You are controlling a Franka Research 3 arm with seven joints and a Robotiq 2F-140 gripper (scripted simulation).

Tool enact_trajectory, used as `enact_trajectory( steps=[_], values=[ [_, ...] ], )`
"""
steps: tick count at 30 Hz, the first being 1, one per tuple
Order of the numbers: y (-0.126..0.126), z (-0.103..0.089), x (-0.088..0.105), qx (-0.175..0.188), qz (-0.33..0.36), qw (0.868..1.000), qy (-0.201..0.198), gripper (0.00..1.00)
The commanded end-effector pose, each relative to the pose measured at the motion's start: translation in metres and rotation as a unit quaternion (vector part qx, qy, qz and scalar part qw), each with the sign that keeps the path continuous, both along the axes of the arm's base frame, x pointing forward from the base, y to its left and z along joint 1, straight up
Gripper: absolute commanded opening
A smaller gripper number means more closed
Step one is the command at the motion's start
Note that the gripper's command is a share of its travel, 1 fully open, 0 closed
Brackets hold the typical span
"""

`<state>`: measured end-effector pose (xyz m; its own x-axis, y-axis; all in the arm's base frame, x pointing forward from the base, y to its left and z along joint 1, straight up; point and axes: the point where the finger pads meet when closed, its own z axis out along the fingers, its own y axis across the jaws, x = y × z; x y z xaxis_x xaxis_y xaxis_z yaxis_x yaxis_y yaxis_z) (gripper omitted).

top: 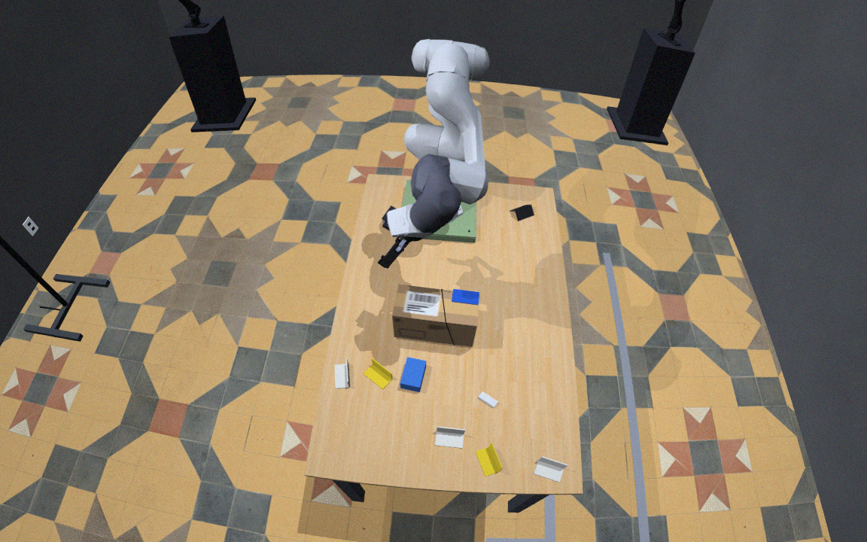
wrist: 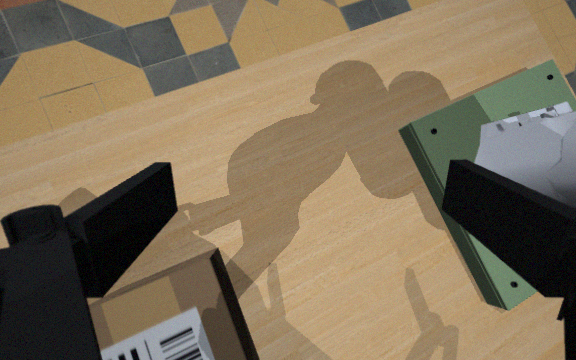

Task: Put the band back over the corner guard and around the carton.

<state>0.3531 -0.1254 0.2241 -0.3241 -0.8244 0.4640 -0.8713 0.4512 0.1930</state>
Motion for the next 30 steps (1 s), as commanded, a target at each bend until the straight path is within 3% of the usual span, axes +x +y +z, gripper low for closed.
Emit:
enact_trajectory(
  steps=[1, 8, 19, 30],
  values=[
    [0.007, -0.002, 0.005, 0.007, -0.004, 1.0, -0.011, 1.0],
    [0.025, -0.008, 0.014, 0.006, -0.063, 0.997, -0.053, 1.0],
    [0.053, -0.015, 0.03, 0.008, -0.164, 0.98, -0.114, 1.0],
    [0.086, -0.019, 0.049, 0.014, -0.292, 0.94, -0.178, 1.0]
  ],
)
